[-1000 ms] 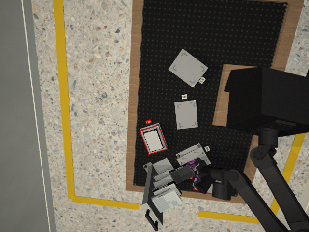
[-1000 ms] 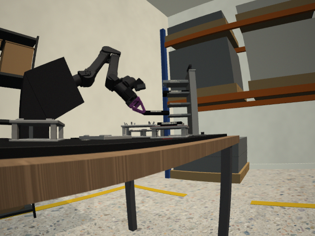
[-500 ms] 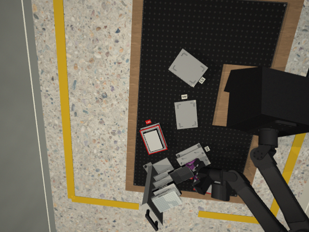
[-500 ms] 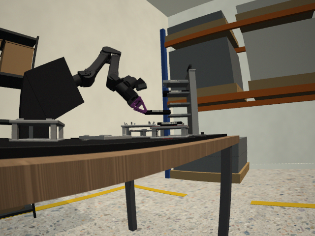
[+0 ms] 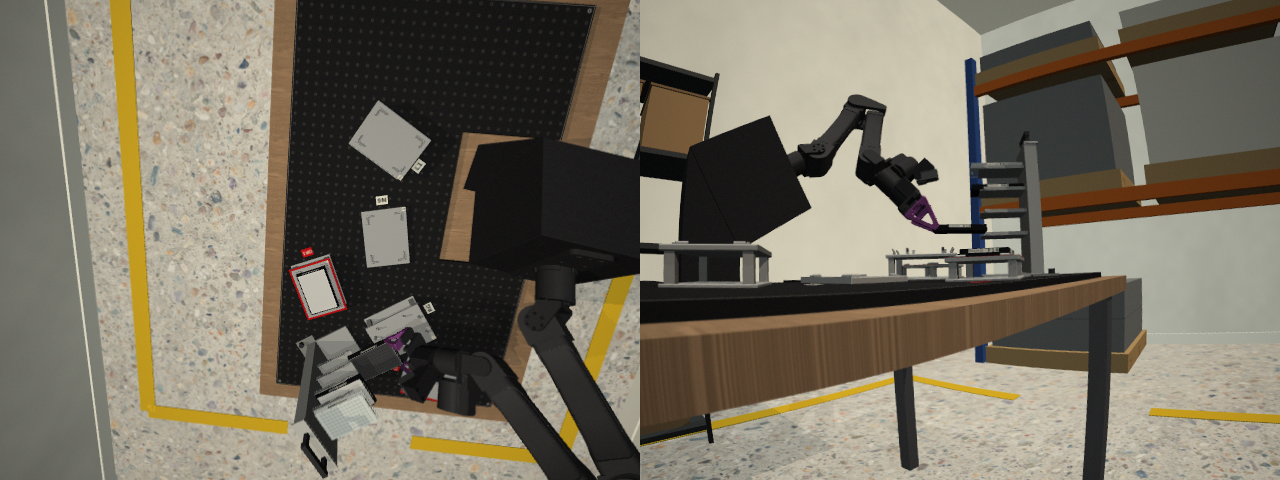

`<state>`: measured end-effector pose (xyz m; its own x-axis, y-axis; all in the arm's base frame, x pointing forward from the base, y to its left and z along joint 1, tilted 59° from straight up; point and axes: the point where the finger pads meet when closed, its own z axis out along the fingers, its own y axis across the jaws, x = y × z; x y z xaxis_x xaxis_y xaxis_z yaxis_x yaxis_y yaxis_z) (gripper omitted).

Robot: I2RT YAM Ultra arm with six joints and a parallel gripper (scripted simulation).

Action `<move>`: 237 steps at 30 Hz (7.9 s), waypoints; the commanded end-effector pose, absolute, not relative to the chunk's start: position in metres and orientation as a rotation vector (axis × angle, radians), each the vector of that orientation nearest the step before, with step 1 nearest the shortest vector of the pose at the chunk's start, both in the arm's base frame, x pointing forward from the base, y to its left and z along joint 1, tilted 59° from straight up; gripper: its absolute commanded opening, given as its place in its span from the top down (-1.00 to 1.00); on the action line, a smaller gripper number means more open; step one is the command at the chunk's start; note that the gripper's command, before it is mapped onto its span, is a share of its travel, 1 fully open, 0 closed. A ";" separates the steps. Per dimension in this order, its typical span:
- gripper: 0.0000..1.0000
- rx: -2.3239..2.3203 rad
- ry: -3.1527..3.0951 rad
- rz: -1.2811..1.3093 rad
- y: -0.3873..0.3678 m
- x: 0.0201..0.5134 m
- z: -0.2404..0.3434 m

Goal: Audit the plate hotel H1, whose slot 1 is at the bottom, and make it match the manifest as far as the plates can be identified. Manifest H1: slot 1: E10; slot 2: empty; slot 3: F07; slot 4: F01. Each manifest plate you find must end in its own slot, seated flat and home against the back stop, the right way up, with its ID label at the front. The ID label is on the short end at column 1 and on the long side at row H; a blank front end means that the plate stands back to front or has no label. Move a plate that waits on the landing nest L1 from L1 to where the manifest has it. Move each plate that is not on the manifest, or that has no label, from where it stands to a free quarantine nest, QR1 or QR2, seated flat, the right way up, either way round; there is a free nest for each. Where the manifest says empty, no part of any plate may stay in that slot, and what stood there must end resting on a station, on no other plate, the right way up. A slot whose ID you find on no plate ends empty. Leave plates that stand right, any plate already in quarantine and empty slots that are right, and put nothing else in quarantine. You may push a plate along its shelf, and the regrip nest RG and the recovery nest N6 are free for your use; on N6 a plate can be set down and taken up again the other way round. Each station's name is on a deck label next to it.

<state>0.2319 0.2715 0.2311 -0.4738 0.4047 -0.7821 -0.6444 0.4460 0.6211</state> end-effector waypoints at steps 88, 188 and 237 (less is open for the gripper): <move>-0.72 -0.200 1.634 1.249 0.291 0.266 0.253; -1.00 -0.200 1.633 1.249 0.308 0.285 0.260; -1.00 -0.200 1.634 1.249 0.290 0.256 0.243</move>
<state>0.2554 0.2943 0.2388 -0.4815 0.3968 -0.7815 -0.6453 0.4430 0.6224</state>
